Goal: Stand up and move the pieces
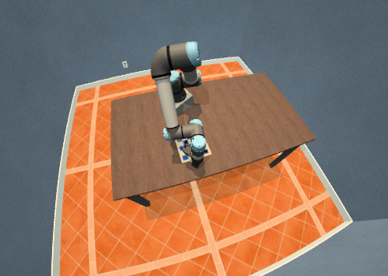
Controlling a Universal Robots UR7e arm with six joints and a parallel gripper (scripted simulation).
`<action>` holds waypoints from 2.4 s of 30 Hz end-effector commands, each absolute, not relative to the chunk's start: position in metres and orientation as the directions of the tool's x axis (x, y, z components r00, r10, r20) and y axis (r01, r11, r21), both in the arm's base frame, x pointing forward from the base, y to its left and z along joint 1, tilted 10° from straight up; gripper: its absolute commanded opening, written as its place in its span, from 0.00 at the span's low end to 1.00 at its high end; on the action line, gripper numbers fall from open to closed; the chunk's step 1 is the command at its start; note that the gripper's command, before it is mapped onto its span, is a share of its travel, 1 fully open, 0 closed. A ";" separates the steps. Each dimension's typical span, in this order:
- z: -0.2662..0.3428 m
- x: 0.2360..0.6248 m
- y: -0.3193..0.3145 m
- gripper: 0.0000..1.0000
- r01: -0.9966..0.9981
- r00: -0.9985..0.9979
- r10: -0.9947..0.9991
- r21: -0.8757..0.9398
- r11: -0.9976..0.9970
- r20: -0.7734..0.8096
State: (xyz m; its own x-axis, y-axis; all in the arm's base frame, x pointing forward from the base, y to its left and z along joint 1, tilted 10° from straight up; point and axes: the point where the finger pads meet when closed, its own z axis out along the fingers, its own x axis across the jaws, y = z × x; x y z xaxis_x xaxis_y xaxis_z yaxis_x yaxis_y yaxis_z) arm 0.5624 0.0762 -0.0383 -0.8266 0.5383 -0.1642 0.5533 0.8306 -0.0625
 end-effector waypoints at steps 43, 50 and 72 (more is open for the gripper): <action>-0.038 0.563 0.076 0.68 0.553 -0.826 0.538 -0.061 0.831 -0.166; -0.037 0.563 0.076 0.68 0.553 -0.826 0.538 -0.061 0.831 -0.166; 0.035 0.555 0.087 0.68 0.553 -0.826 0.538 -0.061 0.831 -0.166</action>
State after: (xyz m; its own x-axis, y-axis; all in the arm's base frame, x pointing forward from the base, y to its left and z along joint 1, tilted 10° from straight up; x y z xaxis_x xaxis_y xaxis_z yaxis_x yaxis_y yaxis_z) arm 0.5562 0.0847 0.0203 -0.8266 0.5382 -0.1644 0.5532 0.8307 -0.0624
